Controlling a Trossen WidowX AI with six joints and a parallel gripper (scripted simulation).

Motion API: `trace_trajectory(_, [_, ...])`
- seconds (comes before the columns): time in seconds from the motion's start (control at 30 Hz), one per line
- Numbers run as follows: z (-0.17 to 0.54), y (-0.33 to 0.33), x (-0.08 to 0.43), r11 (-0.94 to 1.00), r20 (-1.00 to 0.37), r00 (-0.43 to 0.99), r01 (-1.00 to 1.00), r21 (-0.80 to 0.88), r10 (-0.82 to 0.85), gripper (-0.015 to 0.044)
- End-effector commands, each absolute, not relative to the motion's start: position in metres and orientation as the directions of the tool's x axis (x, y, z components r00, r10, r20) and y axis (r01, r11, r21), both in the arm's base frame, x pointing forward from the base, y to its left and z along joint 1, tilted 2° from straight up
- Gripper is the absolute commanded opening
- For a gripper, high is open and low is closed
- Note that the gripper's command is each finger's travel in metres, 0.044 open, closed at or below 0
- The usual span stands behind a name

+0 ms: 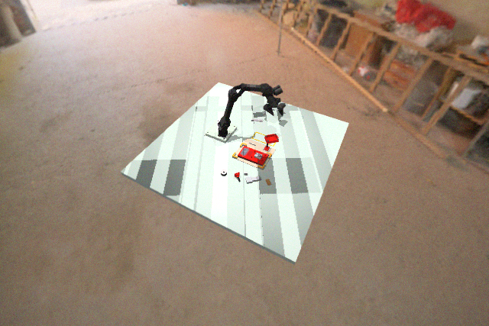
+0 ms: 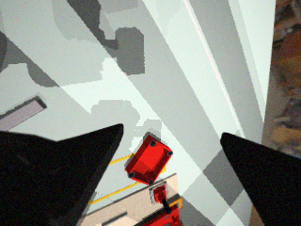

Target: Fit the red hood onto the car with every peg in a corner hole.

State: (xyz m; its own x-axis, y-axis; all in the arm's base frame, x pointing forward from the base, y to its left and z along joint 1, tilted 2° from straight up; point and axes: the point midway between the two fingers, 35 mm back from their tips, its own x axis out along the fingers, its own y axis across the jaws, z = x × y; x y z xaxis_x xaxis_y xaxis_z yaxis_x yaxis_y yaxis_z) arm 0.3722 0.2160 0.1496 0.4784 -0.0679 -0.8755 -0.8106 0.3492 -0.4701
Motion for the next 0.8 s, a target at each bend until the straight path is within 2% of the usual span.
trace_trajectory(0.0, [0.131, 0.183, 0.378, 0.482, -0.93, 0.357, -0.802, -0.354, -0.089, 0.044])
trace_trajectory(0.37, [0.102, 0.088, 0.374, 0.84, -1.0, 0.014, -0.542, -0.023, -0.019, 0.044])
trace_trajectory(0.77, [0.099, 0.086, 0.376, 0.844, -1.0, 0.009, -0.535, -0.018, -0.016, 0.044])
